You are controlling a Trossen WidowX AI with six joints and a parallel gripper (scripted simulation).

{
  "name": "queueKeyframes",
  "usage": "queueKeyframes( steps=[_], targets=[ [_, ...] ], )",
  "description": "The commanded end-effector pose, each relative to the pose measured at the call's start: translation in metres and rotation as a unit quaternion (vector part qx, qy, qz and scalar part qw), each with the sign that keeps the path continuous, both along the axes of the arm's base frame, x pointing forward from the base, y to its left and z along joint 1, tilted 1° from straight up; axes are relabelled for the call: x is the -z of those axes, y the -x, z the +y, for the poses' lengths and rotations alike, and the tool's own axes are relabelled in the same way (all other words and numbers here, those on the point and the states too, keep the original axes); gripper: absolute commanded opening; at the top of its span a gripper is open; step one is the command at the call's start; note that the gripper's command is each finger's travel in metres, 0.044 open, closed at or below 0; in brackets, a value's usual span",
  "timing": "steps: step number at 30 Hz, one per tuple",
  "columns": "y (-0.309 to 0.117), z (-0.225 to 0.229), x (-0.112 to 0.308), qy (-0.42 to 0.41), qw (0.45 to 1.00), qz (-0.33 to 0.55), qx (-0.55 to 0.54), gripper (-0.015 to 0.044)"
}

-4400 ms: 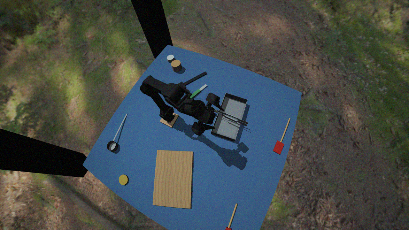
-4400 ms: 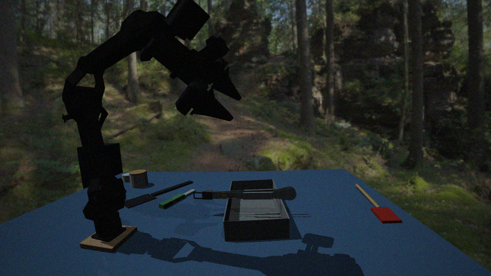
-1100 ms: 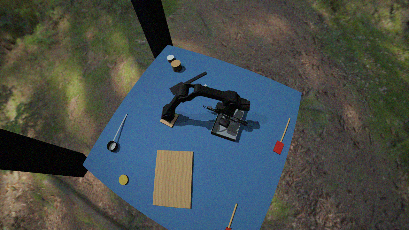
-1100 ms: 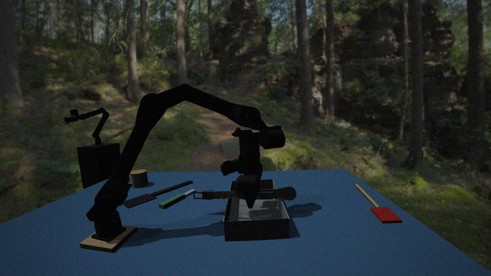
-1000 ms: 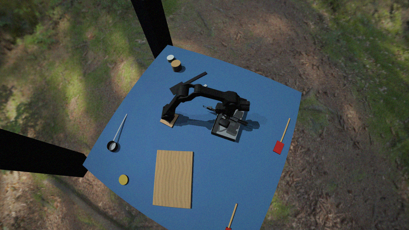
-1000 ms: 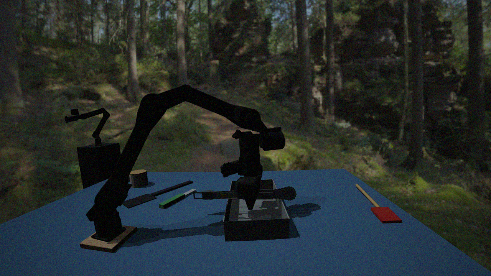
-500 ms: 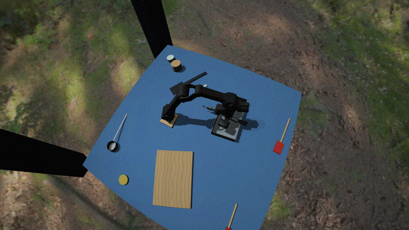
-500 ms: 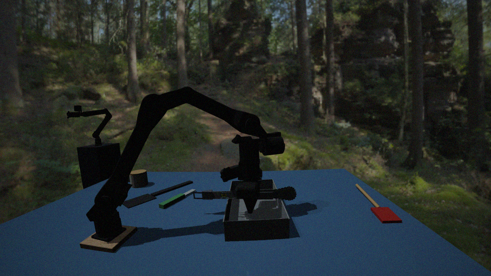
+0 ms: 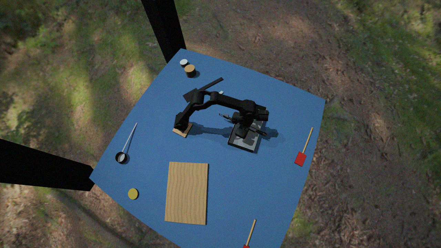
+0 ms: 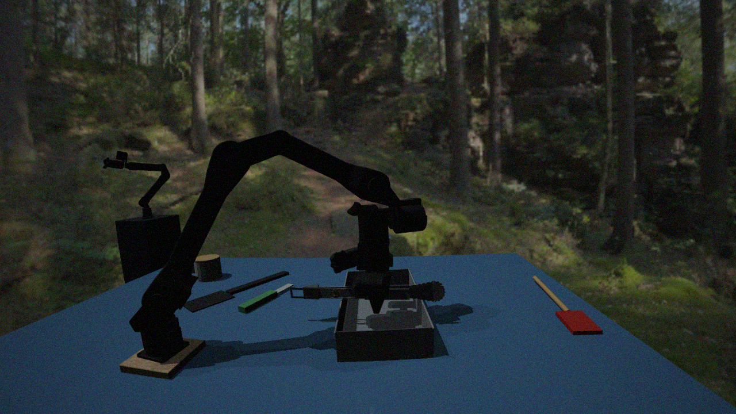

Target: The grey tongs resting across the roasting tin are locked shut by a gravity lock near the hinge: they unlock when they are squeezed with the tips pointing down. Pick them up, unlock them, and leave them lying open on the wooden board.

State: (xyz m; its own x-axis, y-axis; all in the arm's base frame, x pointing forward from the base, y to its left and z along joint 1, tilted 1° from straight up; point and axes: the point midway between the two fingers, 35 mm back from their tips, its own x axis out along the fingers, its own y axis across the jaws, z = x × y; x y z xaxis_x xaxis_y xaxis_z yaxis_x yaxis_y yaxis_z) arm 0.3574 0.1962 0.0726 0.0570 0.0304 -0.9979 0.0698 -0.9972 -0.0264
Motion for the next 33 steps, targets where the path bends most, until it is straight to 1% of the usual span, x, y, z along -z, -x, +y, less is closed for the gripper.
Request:
queueKeyframes(
  steps=[1,6,11,13,17,24,26,33],
  targets=[
    [0.0,0.0,0.0,0.0,1.0,0.0,0.0,0.0065],
    [0.0,0.0,0.0,0.0,1.0,0.0,0.0,0.0032],
    [0.0,0.0,0.0,0.0,1.0,0.0,0.0,-0.01],
    [-0.001,0.001,-0.006,0.0,1.0,-0.001,0.0,-0.015],
    [-0.004,0.002,-0.04,-0.001,1.0,-0.004,0.0,-0.015],
    [0.006,-0.002,-0.121,-0.003,1.0,-0.009,0.0,-0.015],
    [0.008,-0.003,-0.128,-0.003,1.0,-0.01,0.0,-0.015],
    [0.008,-0.003,-0.128,-0.003,1.0,-0.01,0.0,-0.015]
  ],
)
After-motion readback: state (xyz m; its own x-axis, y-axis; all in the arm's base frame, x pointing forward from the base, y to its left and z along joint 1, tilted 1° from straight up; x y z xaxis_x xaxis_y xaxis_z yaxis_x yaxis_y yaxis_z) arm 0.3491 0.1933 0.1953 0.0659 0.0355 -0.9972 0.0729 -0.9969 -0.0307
